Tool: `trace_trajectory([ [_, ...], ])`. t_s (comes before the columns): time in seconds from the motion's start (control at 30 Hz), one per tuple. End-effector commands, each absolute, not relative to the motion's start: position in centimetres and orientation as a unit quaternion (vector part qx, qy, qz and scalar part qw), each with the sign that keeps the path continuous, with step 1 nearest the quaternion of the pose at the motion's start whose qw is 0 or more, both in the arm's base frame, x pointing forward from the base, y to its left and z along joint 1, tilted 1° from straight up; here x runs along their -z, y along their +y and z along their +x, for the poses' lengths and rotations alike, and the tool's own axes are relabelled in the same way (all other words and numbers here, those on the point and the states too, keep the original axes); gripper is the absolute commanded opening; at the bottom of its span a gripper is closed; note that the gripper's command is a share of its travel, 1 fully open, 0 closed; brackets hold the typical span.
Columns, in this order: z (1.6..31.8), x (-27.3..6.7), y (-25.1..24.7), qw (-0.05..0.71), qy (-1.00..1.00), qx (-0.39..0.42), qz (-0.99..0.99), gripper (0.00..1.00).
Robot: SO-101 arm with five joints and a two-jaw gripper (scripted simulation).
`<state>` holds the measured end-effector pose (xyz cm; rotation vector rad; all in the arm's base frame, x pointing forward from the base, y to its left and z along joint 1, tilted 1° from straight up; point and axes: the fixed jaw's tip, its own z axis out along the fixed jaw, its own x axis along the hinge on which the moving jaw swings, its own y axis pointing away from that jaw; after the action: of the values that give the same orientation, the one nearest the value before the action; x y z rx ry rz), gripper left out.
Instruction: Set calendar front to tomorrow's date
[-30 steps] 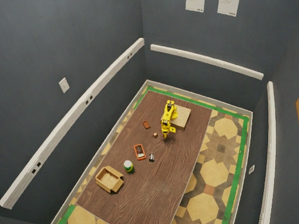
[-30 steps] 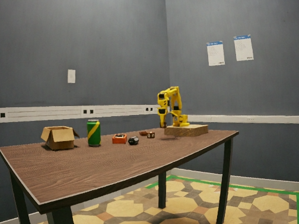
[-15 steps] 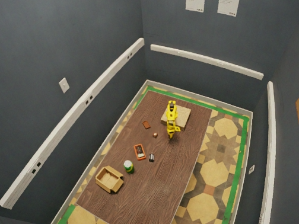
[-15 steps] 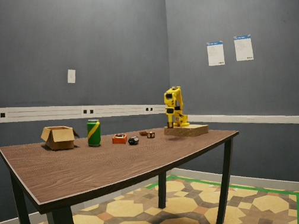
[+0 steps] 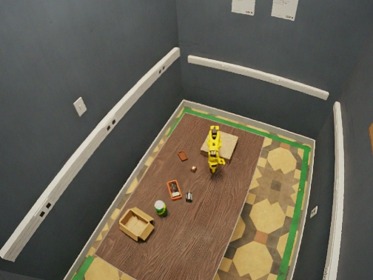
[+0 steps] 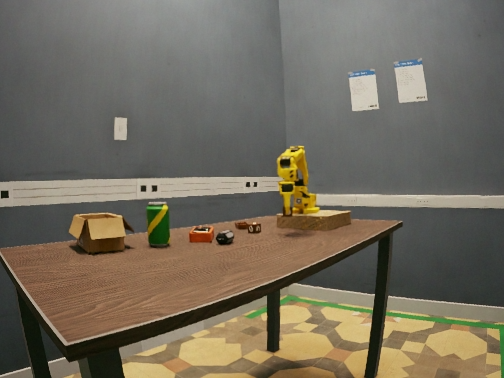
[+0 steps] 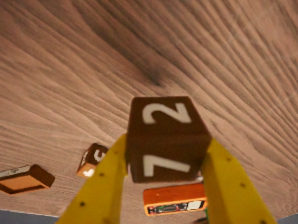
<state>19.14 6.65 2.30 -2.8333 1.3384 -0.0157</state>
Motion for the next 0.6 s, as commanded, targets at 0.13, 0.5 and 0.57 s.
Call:
trace_trajectory([
  [0.13,18.9,-1.7,6.7,0.003,0.429,0.003,-0.903,0.00],
  [0.5,18.9,-0.8,6.7,0.003,0.429,0.003,-0.903,0.00],
  [0.57,18.9,-0.7,6.7,0.003,0.429,0.003,-0.903,0.00],
])
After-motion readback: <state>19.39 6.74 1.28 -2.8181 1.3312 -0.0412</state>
